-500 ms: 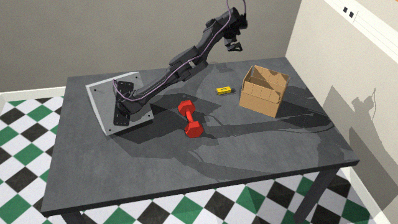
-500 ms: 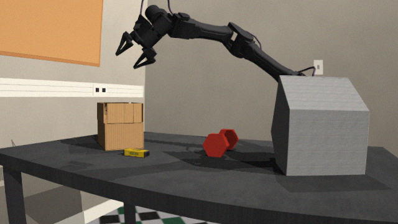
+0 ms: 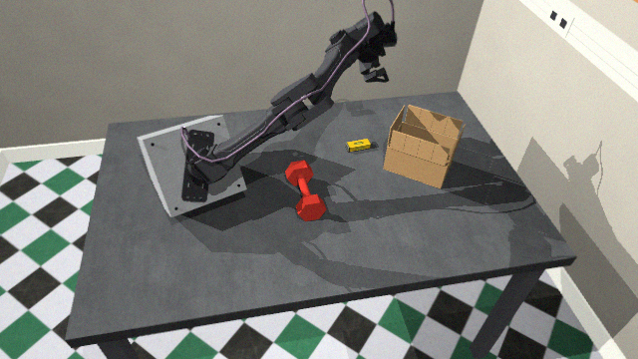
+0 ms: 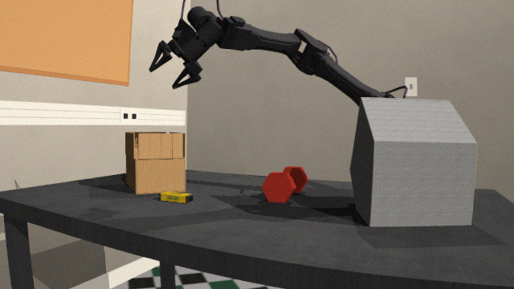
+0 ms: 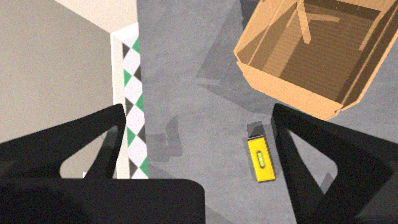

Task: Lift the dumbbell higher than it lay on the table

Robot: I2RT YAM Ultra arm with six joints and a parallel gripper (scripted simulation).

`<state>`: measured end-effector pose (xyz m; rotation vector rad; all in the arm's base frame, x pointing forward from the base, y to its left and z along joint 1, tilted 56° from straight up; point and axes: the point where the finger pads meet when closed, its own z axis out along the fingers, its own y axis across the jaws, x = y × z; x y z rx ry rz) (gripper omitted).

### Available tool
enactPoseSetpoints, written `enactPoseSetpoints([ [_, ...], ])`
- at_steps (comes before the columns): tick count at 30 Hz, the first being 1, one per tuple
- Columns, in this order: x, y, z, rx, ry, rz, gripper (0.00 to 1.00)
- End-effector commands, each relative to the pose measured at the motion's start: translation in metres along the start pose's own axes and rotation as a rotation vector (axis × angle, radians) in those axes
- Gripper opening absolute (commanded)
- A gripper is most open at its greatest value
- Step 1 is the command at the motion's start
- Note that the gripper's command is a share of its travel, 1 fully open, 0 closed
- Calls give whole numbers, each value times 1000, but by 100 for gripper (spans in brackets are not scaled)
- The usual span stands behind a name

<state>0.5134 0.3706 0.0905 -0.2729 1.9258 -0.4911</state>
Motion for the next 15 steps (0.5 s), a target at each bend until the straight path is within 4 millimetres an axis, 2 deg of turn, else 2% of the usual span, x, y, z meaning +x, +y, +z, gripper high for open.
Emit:
enactPoseSetpoints([
  [1, -7, 2, -6, -10, -13, 9, 100],
  [6, -1, -8, -5, -2, 11, -41, 100],
  [11, 20, -33, -1, 12, 85, -217, 100],
  [15, 32, -40, -6, 4, 119, -324, 100],
])
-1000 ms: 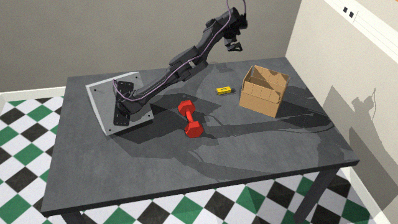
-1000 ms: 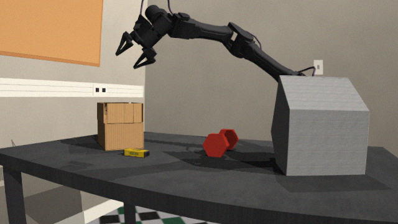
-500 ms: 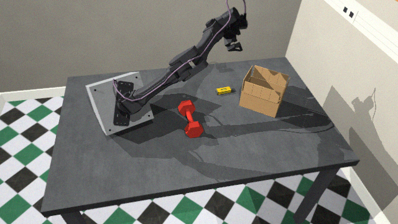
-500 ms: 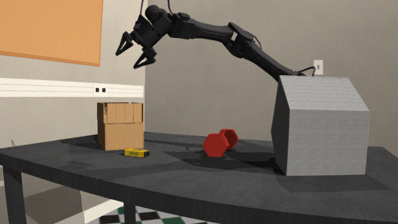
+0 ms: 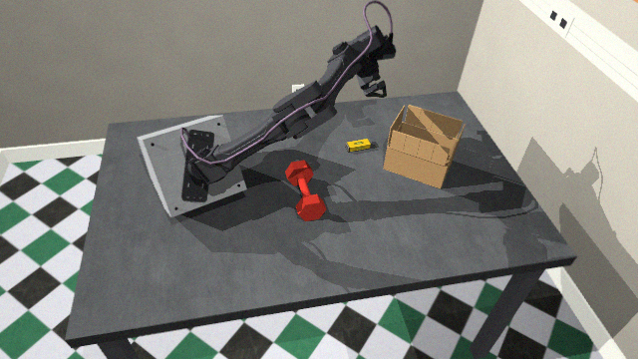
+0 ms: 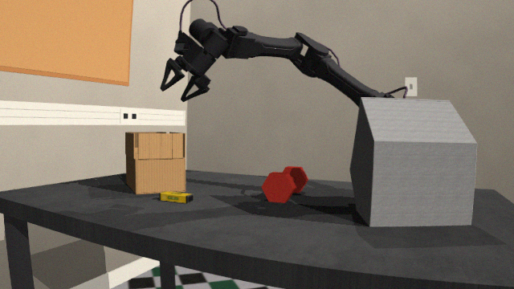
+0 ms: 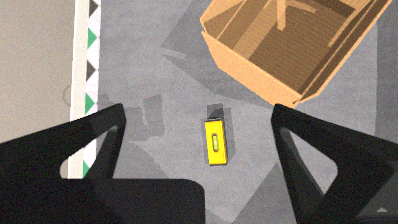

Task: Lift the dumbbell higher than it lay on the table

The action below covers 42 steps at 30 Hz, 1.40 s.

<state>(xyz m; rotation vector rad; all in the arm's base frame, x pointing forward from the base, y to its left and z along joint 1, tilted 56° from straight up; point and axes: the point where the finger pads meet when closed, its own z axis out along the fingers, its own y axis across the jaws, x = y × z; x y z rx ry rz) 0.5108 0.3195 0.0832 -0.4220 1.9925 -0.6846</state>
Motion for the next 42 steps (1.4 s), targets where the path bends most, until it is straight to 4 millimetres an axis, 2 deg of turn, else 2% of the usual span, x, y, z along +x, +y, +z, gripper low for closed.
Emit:
enactPoseSetpoints([
  [1, 8, 1, -18, -33, 21, -154, 100],
  [4, 12, -3, -17, -31, 32, -178, 100],
  [5, 24, -17, -10, -20, 71, -241, 100],
  [6, 28, -20, -9, -19, 82, -259, 100],
  [13, 53, -35, -15, -32, 144, -441, 100],
  [19, 83, -63, -11, -35, 229, -592, 100],
  [21, 83, -63, -11, -35, 229, -592, 100],
  [22, 93, -69, -15, -47, 254, -661, 100],
  [23, 94, -67, -19, -52, 251, -681, 100],
  [31, 133, -102, -21, -84, 362, -879, 100],
  [36, 154, -116, -31, -117, 410, -1006, 100],
  [38, 154, -116, -31, -117, 410, -1006, 100],
  [39, 168, -128, -33, -136, 450, -1071, 100],
  [42, 180, -139, -38, -156, 484, -1138, 100],
])
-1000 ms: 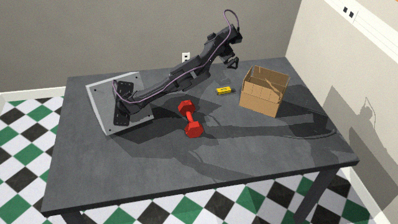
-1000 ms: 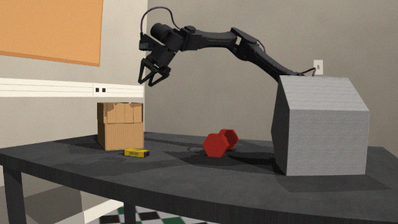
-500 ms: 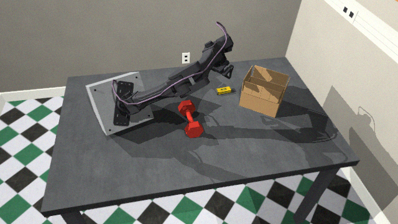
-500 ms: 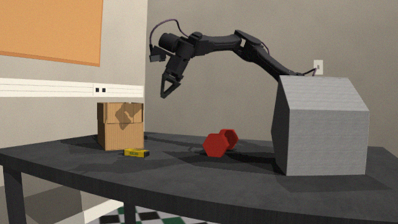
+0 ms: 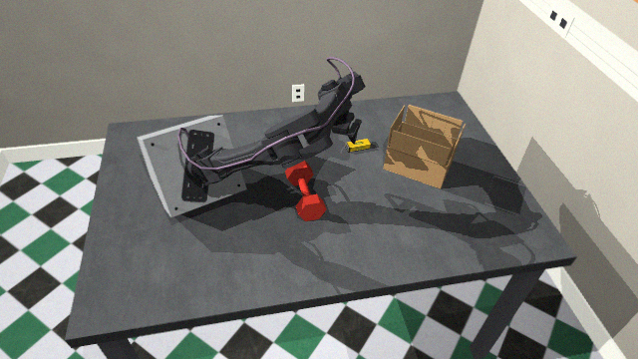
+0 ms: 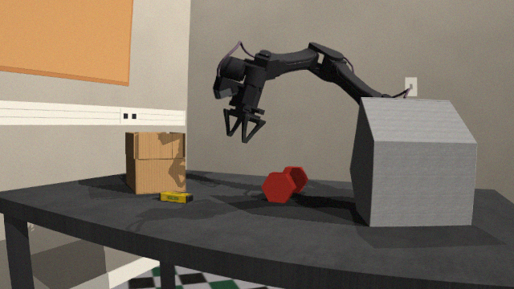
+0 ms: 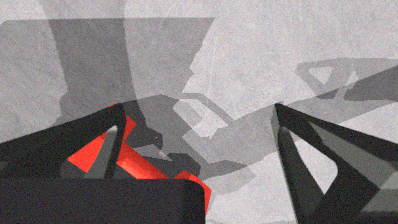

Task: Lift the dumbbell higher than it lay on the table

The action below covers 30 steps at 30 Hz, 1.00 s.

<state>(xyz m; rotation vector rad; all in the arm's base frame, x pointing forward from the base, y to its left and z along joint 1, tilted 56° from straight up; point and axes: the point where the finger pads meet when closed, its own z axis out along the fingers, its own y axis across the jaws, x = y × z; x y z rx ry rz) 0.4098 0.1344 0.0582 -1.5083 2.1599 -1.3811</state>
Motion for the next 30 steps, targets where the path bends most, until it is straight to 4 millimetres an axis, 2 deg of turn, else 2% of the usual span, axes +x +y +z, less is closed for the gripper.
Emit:
enactPoseSetpoints([
  [1, 23, 11, -6, -37, 26, -152, 100],
  [9, 71, 30, -1, -111, 98, -357, 100],
  [11, 80, 35, -2, -126, 108, -411, 100],
  [13, 80, 35, -2, -126, 108, -411, 100],
  [14, 96, 42, -1, -154, 130, -478, 100],
  [21, 134, 59, -3, -225, 171, -651, 100],
  [26, 141, 63, -5, -239, 177, -694, 100],
  [27, 134, 52, -7, -222, 164, -664, 100],
  [30, 133, 52, -6, -222, 164, -665, 100],
])
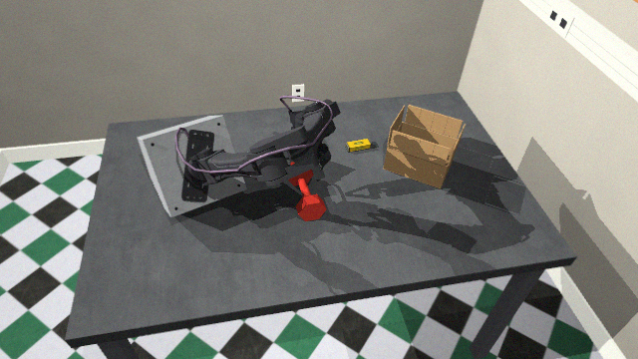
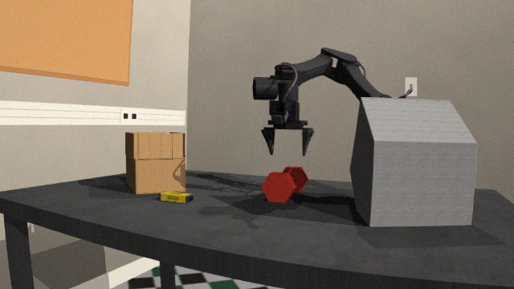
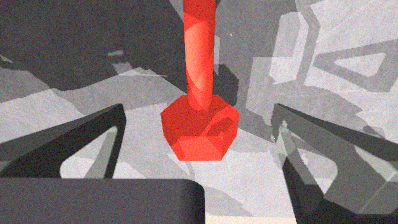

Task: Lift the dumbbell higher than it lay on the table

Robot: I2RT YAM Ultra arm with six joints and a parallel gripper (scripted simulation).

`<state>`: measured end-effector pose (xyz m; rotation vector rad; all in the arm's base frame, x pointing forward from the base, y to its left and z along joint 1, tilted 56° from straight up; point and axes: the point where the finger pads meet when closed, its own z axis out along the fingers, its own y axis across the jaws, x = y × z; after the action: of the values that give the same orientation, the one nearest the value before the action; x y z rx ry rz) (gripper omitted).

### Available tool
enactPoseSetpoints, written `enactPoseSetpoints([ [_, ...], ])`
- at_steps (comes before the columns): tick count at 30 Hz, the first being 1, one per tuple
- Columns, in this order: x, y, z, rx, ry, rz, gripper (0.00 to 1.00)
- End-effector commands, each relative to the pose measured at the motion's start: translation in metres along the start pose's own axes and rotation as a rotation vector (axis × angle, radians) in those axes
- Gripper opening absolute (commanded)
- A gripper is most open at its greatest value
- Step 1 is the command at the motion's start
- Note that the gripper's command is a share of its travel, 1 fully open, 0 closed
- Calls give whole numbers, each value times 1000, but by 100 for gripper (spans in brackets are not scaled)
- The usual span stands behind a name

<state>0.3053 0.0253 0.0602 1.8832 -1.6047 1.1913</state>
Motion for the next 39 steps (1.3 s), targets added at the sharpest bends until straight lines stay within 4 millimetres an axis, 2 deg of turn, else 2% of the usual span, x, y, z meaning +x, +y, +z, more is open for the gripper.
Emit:
enactPoseSetpoints([
  [1, 0, -7, -9, 13, -20, -11, 100],
  [10, -1, 3, 2, -1, -13, -16, 100],
  [15, 2, 2, 8, 2, -6, -9, 100],
  [18, -1, -2, 3, 23, -11, -14, 100],
  [22, 3, 2, 17, 4, -2, -9, 100],
  [31, -3, 7, 44, -14, 0, -34, 100],
  [35, 2, 1, 43, 9, -9, -8, 100],
  [39, -4, 7, 60, -15, -3, -34, 100],
])
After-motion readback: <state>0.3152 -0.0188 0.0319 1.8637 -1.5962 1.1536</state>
